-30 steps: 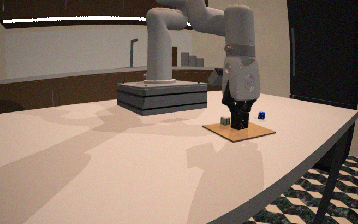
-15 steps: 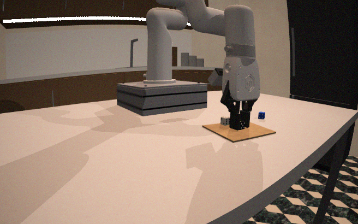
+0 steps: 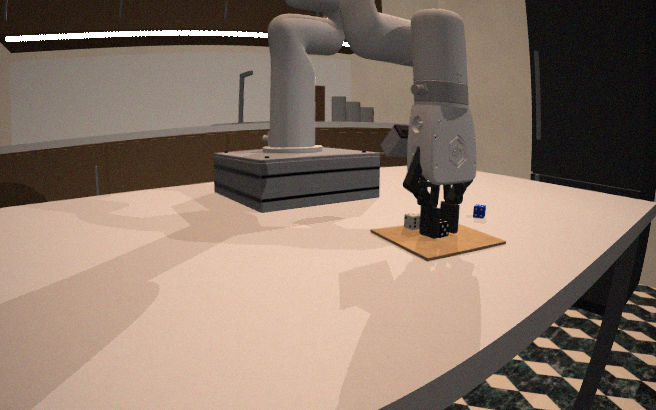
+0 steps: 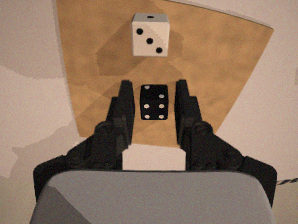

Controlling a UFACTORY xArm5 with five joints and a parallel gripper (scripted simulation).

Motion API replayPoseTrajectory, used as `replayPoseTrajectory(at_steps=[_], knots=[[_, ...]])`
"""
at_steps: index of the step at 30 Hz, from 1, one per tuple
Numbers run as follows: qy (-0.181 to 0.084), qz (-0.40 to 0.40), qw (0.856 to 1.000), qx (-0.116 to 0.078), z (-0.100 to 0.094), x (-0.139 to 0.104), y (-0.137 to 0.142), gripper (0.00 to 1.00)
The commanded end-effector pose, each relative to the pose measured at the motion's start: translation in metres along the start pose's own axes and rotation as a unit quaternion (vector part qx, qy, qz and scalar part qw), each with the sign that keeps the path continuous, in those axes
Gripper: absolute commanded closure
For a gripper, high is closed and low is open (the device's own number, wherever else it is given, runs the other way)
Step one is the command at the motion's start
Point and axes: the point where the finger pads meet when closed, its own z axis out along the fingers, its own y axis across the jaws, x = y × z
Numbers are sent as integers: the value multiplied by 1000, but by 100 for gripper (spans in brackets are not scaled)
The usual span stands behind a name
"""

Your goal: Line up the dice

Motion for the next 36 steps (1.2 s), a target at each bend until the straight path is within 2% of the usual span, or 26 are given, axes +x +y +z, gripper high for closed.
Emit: replayPoseTrajectory(at_steps=[1,6,13,15,22,29,30,36], knots=[[-2,0,1000,0,-3,-1,0,64],[-2,0,1000,0,-15,-1,0,64],[-2,0,1000,0,-49,-1,0,64],[-2,0,1000,0,-49,-1,0,64],[-2,0,1000,0,-82,-1,0,64],[-2,0,1000,0,-90,-1,0,64],[-2,0,1000,0,-90,-1,0,0],[-2,0,1000,0,-90,-1,0,0]])
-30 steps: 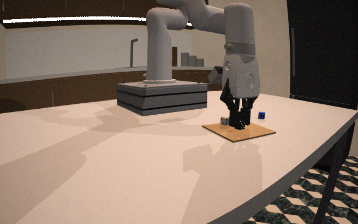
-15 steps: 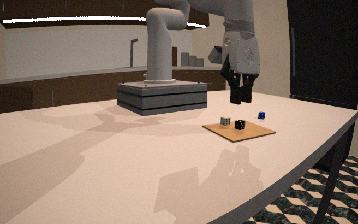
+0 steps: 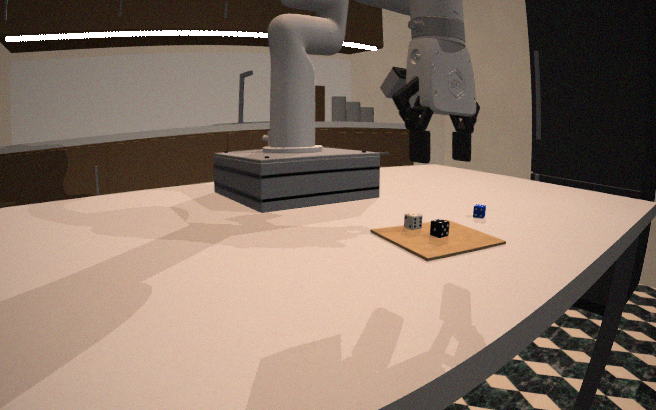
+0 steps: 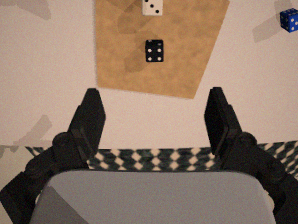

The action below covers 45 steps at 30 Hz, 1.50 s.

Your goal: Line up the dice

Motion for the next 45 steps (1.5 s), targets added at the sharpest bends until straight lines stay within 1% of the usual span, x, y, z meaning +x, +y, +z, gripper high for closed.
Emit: replayPoseTrajectory(at_steps=[1,20,24,28,30,31,34,36,37,39,40,41,42,43,45], knots=[[-2,0,1000,0,-2,-2,0,0],[-2,5,1000,0,-2,-1,1,0],[-2,25,1000,0,-1,-1,3,0],[-2,67,998,0,-1,-1,8,0],[-2,67,998,0,-1,-1,8,0],[-2,82,997,0,0,-1,10,0],[-2,135,991,0,0,0,17,0],[-2,178,984,0,1,1,22,0],[-2,178,984,0,1,1,22,0],[-2,221,975,0,1,1,28,0],[-2,227,974,0,2,2,28,0],[-2,251,968,0,2,2,31,0],[-2,254,967,0,2,2,32,0],[-2,281,960,0,2,3,35,0],[-2,309,951,-1,3,3,39,0]])
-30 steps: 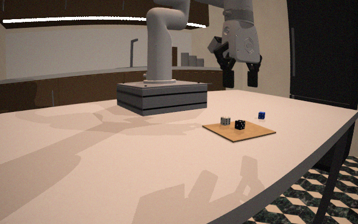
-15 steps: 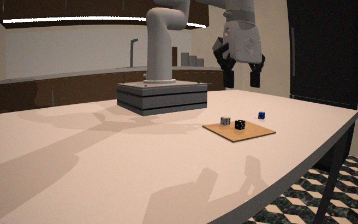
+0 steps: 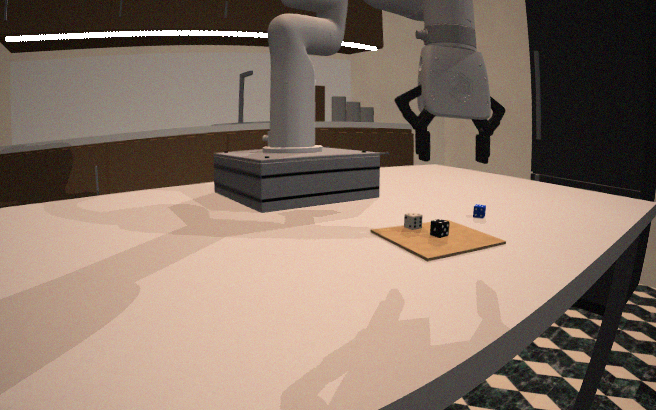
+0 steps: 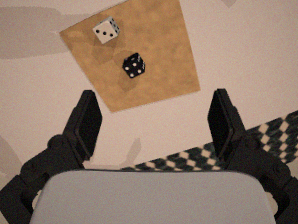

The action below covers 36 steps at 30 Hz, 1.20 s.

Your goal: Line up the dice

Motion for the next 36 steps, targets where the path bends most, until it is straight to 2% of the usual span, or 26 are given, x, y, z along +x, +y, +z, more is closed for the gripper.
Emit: replayPoseTrajectory(at_steps=[1,10,17,19,20,21,24,26,27,28,29,33,36], knots=[[-2,70,998,-1,0,4,7,0],[-1,199,980,-1,2,14,20,0],[-1,318,948,-1,3,24,31,0],[-1,318,948,-1,3,24,31,0],[-1,336,942,-1,4,25,33,0],[-1,370,929,-1,4,28,36,0],[-1,404,915,-1,5,31,40,0],[-1,436,900,-1,5,34,43,0],[-1,437,899,-1,5,35,43,0],[-1,464,886,-1,6,37,45,0],[-1,470,883,-1,6,38,46,0],[-1,532,847,-1,7,44,52,0],[-1,533,846,-1,7,44,52,0]])
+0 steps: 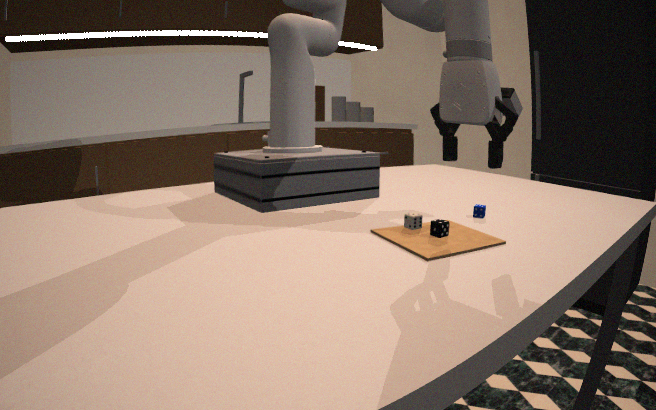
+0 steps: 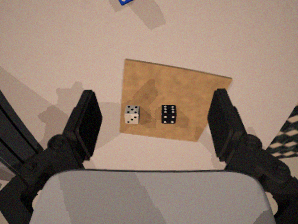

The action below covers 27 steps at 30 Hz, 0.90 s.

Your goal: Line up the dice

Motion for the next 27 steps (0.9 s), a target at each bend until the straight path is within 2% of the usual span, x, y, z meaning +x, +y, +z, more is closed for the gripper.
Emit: replayPoseTrajectory(at_steps=[1,8,15,18,20,24,26,27], knots=[[1,66,998,-2,0,7,-1,0],[1,170,986,-2,1,19,-5,0],[1,284,959,-2,3,33,-10,0],[1,292,956,-2,3,34,-10,0],[1,345,939,-2,4,40,-13,0],[1,391,920,-2,4,45,-15,0],[1,430,903,-2,5,50,-17,0],[1,431,902,-2,5,50,-17,0]])
